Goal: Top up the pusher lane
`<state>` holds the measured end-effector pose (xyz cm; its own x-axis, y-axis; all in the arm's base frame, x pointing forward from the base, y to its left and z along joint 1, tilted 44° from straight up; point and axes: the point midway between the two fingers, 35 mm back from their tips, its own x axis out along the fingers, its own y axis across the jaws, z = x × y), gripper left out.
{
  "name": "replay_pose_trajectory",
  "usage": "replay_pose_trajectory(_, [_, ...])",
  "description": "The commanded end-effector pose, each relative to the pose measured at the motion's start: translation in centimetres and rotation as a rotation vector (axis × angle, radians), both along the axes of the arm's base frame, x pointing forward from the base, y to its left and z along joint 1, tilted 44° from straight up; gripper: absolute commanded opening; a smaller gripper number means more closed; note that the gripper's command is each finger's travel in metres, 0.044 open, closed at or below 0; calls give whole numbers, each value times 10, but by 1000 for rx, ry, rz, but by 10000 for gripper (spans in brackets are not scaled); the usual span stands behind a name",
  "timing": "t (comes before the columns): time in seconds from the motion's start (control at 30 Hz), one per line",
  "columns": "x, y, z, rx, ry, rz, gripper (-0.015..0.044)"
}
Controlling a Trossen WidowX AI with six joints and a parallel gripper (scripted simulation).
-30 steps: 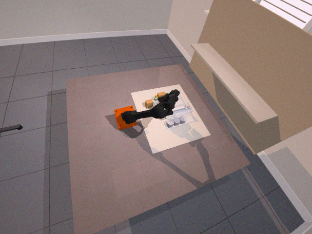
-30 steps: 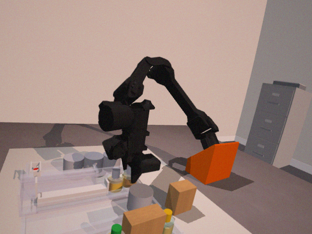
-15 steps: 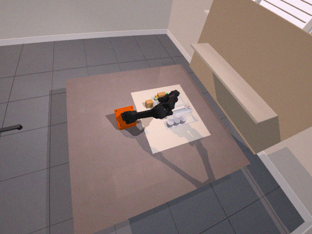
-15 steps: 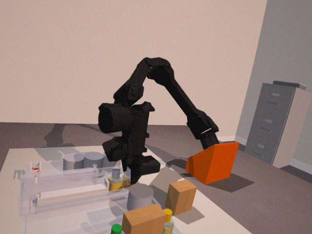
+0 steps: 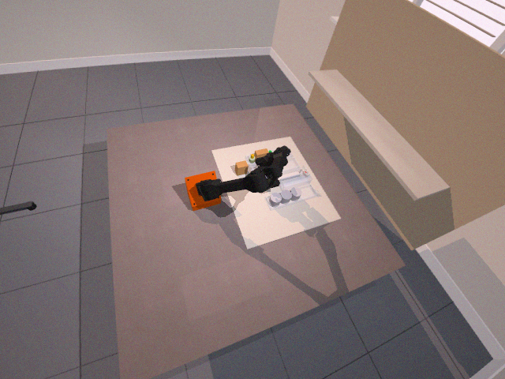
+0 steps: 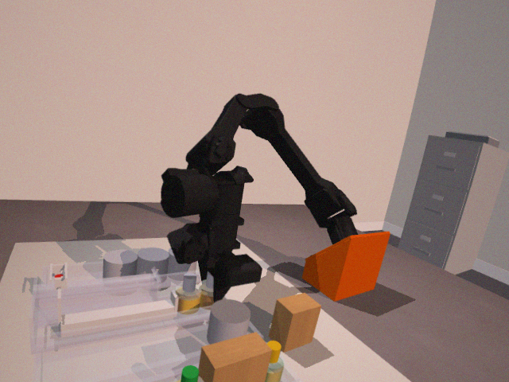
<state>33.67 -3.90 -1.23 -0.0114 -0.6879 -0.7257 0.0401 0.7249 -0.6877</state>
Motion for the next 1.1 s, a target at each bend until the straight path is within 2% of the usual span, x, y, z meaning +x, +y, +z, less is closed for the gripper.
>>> replay_pose_trajectory(0.0, [1,-1,1,-9,-10,3,0])
replay_pose_trajectory(1.07, [-4,-1,1,-9,-10,3,0])
